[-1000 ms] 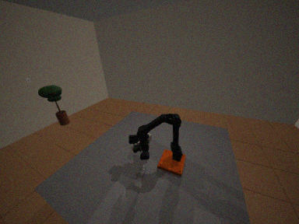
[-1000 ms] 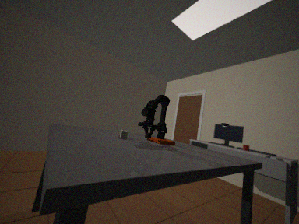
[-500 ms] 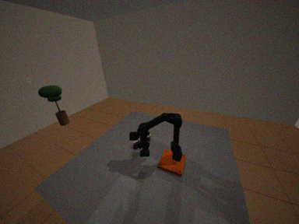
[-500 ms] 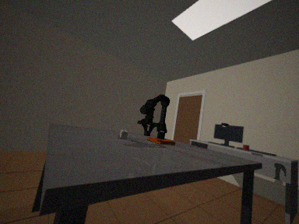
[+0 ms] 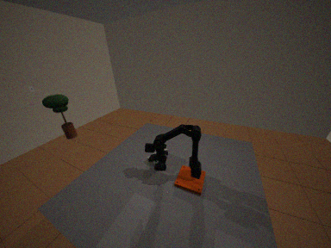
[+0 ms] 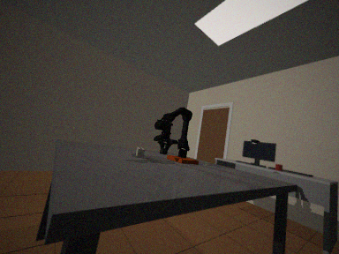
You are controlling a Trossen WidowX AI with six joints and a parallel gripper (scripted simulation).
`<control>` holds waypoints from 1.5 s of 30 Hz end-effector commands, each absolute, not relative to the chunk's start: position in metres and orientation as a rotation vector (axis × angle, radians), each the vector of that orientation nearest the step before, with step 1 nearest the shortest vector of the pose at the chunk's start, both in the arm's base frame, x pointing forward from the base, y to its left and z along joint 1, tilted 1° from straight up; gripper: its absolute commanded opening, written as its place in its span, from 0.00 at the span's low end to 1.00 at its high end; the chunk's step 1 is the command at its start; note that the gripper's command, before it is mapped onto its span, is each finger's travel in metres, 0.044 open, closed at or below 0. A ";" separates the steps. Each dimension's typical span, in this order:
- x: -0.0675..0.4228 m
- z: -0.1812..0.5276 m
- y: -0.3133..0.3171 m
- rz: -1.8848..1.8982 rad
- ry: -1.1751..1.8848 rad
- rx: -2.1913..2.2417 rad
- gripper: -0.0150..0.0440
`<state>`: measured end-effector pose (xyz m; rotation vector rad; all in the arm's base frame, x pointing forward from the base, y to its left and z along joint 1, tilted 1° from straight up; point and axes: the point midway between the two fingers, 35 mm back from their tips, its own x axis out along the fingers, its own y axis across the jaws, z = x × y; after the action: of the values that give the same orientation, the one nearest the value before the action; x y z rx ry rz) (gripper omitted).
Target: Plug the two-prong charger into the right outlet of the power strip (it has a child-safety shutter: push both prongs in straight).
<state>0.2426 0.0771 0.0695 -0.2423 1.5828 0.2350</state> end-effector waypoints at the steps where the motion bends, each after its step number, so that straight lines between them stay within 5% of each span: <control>1: 0.243 0.065 0.070 0.206 1.595 -0.205 0.25; 45: 0.249 0.041 -0.010 -0.107 1.600 0.127 0.25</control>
<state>0.2507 -0.0058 0.0451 0.0963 1.5915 -0.0857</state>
